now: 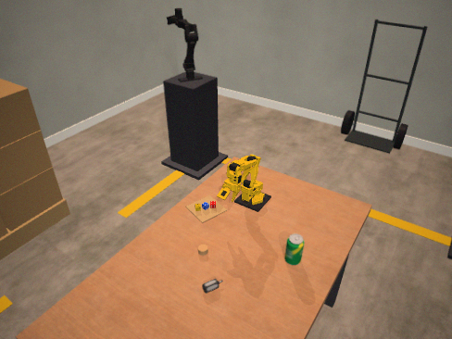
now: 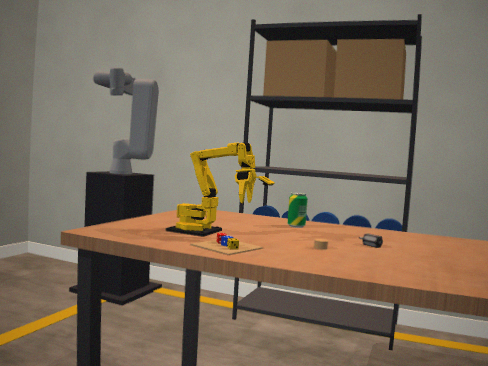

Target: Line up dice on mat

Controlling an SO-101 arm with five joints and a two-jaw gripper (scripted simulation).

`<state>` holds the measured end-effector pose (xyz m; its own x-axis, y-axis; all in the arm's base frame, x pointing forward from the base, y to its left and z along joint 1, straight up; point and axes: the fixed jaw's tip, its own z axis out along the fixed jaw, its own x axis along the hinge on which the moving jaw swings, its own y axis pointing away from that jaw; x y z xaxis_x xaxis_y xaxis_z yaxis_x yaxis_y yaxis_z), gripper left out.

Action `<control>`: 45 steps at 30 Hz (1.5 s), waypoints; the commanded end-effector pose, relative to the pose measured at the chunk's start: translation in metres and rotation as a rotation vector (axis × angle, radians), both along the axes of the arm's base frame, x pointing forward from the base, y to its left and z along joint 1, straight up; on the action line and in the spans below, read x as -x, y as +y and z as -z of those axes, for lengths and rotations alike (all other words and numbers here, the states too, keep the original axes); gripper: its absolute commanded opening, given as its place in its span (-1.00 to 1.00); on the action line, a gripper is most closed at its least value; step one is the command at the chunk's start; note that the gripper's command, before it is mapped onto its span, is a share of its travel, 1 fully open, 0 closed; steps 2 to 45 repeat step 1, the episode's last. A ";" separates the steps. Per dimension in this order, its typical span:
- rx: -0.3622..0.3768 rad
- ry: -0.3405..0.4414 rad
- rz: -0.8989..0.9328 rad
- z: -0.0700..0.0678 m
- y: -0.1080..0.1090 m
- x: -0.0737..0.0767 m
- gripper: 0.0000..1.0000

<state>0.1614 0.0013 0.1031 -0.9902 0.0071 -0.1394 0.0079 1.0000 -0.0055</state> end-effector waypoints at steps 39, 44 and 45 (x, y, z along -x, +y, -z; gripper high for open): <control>0.001 -0.012 -0.017 -0.003 0.001 0.001 -0.34; 0.001 -0.012 -0.017 -0.003 0.001 0.001 -0.34; 0.001 -0.012 -0.017 -0.003 0.001 0.001 -0.34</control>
